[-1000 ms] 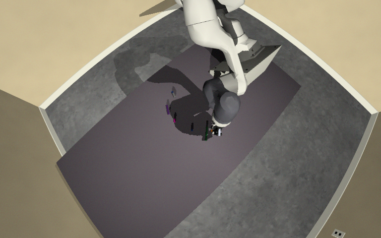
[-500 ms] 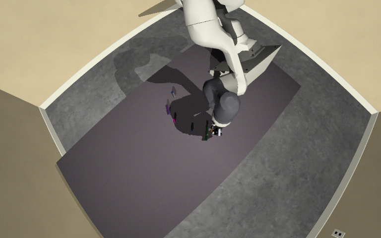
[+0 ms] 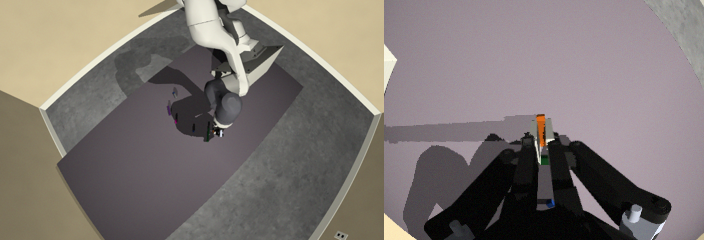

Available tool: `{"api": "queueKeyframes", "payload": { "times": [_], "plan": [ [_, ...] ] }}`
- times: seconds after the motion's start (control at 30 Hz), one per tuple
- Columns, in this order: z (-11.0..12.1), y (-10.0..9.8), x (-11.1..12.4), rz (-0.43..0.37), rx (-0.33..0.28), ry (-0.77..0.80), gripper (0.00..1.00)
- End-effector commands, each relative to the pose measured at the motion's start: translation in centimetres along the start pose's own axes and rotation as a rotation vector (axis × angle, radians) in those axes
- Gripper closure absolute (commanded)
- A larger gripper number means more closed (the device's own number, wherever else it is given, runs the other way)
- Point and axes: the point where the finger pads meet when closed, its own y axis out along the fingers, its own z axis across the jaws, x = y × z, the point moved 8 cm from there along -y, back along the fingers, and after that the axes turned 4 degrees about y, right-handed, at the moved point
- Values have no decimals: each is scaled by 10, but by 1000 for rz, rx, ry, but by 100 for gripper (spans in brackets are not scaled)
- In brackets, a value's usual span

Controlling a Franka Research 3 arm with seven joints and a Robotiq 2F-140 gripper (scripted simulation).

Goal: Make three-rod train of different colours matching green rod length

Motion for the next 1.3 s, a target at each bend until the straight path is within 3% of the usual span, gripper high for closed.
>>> {"api": "queueKeyframes", "payload": {
  "times": [0.0,1.07,1.27],
  "plan": [
    [1,0,1,-1,3,4,97],
    [1,0,1,-1,3,4,97],
    [1,-18,1,-1,3,4,97]
  ]
}}
